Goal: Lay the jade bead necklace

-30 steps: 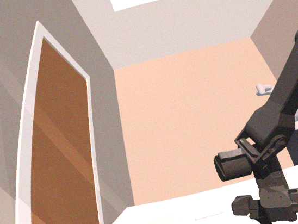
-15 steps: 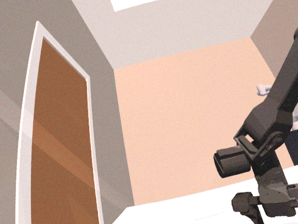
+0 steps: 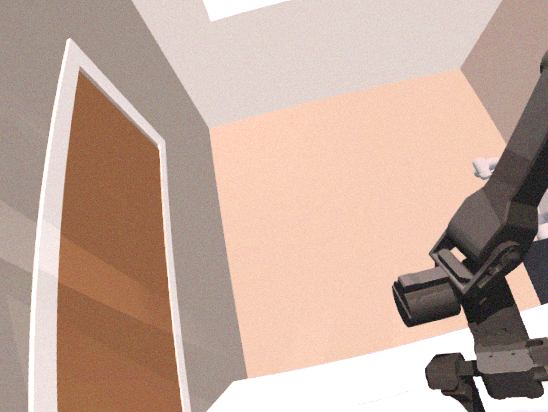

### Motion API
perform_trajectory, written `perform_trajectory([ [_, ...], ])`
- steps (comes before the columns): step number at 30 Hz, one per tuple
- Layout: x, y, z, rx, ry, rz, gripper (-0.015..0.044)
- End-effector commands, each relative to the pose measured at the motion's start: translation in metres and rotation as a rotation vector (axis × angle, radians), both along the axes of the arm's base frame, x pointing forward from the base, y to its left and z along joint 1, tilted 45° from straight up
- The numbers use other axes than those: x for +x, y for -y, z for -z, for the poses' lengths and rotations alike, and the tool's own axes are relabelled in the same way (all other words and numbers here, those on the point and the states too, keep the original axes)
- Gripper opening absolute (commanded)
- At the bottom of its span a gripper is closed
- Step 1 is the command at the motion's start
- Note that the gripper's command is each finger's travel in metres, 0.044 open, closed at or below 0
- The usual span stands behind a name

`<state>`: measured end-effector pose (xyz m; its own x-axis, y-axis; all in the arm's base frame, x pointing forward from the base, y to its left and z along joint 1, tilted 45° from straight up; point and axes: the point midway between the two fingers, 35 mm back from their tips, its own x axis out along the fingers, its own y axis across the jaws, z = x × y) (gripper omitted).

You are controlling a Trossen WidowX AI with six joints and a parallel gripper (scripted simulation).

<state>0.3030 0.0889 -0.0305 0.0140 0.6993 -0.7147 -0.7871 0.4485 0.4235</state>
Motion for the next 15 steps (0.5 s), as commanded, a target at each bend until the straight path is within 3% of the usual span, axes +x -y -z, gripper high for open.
perform_trajectory([
  [1,0.001,0.0,-0.001,0.002,0.005,-0.004,0.044],
  [4,0.001,0.0,-0.001,0.002,0.005,-0.004,0.044],
  [6,0.0,0.002,-0.001,0.002,-0.042,0.044,0.0387],
  [15,-0.016,0.024,-0.001,0.013,-0.698,0.715,0.038],
])
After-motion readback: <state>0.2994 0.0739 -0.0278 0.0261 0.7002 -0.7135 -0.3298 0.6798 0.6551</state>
